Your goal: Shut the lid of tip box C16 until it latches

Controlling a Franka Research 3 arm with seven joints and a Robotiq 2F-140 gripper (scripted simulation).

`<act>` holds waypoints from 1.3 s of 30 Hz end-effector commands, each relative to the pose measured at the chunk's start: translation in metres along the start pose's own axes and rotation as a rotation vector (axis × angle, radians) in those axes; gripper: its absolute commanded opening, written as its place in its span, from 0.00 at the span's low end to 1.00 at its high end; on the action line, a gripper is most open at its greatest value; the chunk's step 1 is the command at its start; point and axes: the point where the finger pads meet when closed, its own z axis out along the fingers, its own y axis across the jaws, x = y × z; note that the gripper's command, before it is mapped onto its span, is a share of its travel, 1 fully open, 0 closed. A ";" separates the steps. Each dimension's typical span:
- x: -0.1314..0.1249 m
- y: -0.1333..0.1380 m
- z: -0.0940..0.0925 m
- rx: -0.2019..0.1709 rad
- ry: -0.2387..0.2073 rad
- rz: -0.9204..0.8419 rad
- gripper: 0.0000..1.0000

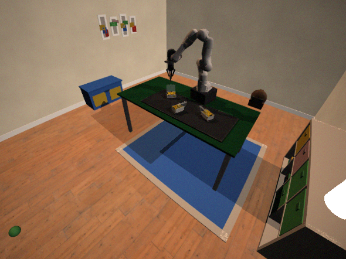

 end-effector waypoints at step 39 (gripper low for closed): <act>0.000 -0.001 0.035 0.000 0.000 -0.048 0.00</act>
